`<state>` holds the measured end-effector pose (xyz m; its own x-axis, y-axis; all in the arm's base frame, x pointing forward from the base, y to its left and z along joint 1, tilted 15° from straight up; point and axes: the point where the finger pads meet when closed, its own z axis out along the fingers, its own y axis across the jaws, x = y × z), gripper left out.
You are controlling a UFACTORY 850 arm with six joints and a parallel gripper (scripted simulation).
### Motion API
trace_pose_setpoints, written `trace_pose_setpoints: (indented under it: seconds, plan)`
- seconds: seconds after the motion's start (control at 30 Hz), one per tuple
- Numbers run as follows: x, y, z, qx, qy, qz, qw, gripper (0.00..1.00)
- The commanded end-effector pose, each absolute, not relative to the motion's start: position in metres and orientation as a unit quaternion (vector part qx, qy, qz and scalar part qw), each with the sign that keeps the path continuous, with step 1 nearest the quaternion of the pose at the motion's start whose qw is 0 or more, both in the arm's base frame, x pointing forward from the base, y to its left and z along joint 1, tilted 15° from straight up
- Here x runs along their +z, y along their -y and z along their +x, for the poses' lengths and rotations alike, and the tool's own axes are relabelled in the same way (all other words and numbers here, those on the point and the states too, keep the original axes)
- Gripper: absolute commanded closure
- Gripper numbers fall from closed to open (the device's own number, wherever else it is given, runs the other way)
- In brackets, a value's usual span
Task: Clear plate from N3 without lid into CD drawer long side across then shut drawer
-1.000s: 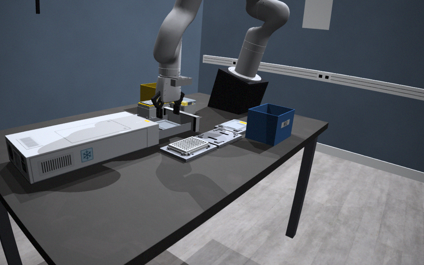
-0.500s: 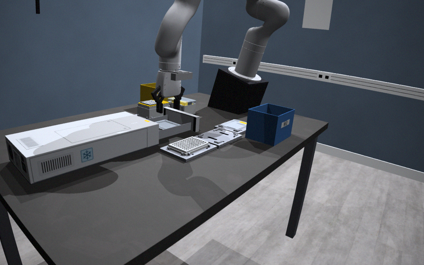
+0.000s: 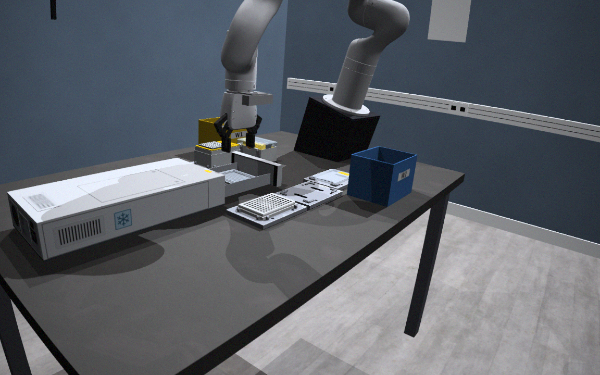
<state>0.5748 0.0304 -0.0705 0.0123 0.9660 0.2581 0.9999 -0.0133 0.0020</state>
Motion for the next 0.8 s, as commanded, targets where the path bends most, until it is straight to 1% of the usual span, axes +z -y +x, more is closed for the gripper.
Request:
trace_pose_setpoints:
  seconds: [0.0, 0.77]
  plan:
    - [-0.064, -0.028, 0.576, -0.094, 0.697, -0.706, 0.09, 0.0]
    - [-0.03, -0.019, 0.576, -0.094, 0.697, -0.706, 0.09, 0.0]
